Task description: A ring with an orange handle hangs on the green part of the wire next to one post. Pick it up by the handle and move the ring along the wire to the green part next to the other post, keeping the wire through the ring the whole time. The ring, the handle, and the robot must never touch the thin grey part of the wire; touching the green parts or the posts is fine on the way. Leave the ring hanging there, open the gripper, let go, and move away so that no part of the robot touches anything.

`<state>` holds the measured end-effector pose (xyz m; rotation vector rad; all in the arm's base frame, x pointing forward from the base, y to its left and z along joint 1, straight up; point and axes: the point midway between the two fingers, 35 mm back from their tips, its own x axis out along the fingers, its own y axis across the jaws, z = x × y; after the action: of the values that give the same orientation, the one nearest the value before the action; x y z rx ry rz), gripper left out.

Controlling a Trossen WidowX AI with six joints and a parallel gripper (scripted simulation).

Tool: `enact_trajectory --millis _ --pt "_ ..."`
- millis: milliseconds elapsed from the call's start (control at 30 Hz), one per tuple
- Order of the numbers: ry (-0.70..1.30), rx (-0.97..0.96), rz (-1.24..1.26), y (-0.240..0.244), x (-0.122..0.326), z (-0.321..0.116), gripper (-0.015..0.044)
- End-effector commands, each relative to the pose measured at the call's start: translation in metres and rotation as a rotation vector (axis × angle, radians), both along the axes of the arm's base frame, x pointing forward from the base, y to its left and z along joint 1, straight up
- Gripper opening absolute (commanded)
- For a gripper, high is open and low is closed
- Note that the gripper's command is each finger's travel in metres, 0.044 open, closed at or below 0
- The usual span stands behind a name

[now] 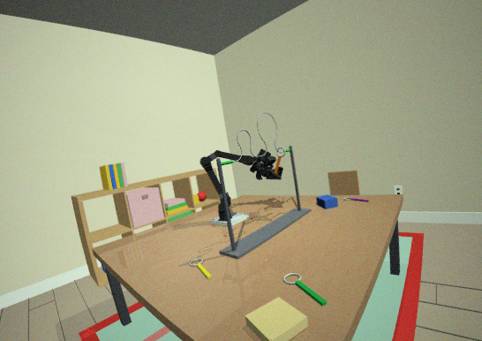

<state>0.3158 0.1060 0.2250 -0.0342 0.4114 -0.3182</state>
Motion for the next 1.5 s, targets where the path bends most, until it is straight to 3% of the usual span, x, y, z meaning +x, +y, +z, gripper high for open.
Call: enact_trajectory --millis 0,1467 --pt "-0.006 0.037 0.004 0.01 0.002 0.0 -0.015" --pt "-0.017 0.076 0.005 0.056 0.011 0.001 -0.015"
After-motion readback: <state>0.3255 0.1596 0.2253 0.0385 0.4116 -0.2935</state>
